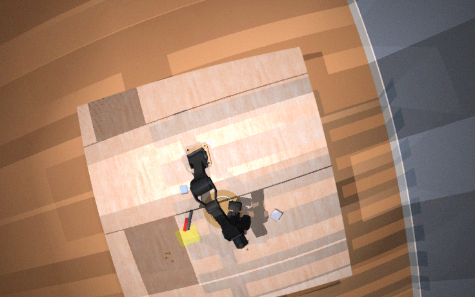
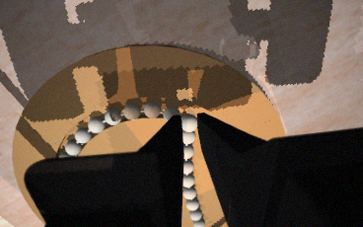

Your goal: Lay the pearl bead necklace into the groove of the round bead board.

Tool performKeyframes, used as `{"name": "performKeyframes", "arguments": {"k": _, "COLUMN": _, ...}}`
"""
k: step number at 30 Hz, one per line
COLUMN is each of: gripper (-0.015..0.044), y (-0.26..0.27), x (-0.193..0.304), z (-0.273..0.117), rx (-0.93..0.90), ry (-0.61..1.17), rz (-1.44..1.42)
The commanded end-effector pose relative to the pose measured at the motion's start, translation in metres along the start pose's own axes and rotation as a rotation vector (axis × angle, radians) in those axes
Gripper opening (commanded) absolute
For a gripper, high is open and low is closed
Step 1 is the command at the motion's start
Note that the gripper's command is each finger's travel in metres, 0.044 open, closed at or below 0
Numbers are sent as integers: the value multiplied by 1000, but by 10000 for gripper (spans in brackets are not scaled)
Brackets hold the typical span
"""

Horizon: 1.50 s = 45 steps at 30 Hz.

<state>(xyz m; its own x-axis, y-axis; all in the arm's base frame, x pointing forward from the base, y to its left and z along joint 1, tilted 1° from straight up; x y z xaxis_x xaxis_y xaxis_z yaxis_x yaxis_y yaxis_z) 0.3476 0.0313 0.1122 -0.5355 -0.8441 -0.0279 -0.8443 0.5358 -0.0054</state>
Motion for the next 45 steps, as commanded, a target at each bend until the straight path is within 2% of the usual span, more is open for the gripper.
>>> {"name": "performKeyframes", "arguments": {"k": 1, "gripper": 0, "y": -1, "x": -1, "z": 2, "rx": -4, "ry": 2, "rz": 3}}
{"name": "performKeyframes", "arguments": {"k": 7, "gripper": 0, "y": -1, "x": -1, "z": 9, "rx": -4, "ry": 2, "rz": 3}}
{"name": "performKeyframes", "arguments": {"k": 24, "gripper": 440, "y": -1, "x": -1, "z": 3, "rx": -3, "ry": 2, "rz": 0}}
{"name": "performKeyframes", "arguments": {"k": 45, "gripper": 440, "y": -1, "x": -1, "z": 0, "rx": -4, "ry": 2, "rz": 3}}
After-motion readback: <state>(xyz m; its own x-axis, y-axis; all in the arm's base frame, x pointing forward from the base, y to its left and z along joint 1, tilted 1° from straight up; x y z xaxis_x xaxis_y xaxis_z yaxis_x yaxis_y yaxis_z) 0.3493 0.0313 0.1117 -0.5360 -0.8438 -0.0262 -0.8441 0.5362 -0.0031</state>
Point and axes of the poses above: the point midway between the two fingers, 35 mm back from their tips, its own z axis out along the fingers, its own y axis across the jaws, x = y × z, the point moved 9 cm from there along -z, back along the fingers, and after that the axes turned 1 degree about z, right-handed, at the moved point
